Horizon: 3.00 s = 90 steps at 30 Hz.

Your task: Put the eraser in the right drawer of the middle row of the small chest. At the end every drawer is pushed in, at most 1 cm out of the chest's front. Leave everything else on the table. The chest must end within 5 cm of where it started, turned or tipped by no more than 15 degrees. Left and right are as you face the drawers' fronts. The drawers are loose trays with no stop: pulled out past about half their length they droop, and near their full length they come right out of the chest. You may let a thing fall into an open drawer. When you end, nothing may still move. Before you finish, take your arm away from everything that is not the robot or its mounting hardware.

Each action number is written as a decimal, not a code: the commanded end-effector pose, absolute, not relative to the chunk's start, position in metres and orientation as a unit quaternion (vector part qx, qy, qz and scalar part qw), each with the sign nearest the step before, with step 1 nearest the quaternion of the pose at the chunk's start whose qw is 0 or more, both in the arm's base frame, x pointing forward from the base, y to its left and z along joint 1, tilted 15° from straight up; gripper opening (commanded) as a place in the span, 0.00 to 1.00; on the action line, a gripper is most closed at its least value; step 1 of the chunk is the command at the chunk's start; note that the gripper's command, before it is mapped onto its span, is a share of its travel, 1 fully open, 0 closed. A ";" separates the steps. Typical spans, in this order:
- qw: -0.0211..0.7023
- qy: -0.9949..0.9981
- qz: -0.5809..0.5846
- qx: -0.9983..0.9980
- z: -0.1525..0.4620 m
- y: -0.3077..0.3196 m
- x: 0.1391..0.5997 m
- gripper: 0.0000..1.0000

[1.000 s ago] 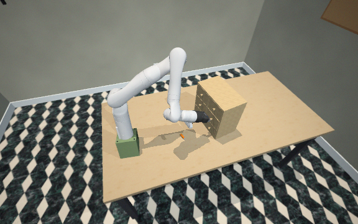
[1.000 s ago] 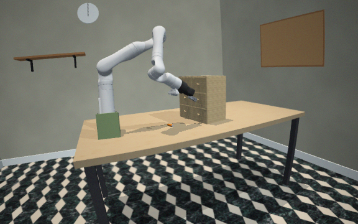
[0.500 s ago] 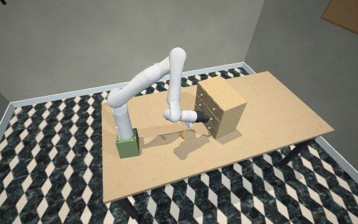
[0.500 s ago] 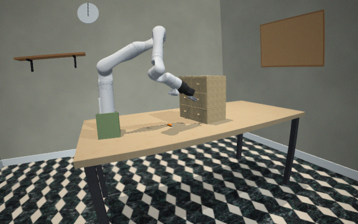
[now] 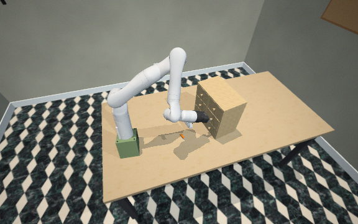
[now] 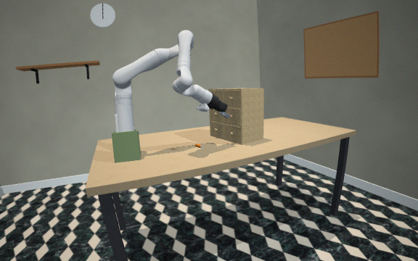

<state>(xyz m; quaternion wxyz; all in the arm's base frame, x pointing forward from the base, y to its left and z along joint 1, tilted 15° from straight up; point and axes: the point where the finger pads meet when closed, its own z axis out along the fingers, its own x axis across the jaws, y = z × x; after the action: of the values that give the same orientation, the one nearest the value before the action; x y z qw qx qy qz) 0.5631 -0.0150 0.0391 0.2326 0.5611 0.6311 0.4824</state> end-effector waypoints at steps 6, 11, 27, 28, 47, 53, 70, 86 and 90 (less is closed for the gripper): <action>0.234 0.631 0.484 0.560 0.041 -0.015 0.564 0.00; 0.234 0.631 0.484 0.560 0.041 -0.016 0.560 0.00; 0.234 0.631 0.484 0.560 0.037 -0.028 0.516 0.00; 0.234 0.631 0.484 0.560 0.037 -0.028 0.516 0.00; 0.234 0.631 0.484 0.560 0.053 -0.045 0.468 0.00; 0.233 0.631 0.484 0.560 0.053 -0.045 0.468 0.00; 0.229 0.634 0.480 0.561 0.054 -0.046 0.467 0.00; 0.218 0.644 0.466 0.566 0.058 -0.048 0.464 0.00; 0.212 0.648 0.460 0.568 0.060 -0.048 0.463 0.00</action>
<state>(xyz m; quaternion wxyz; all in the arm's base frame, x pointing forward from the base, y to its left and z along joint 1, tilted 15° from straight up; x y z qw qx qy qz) 0.4596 -0.0488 0.0531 0.2092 0.5727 0.6461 0.4591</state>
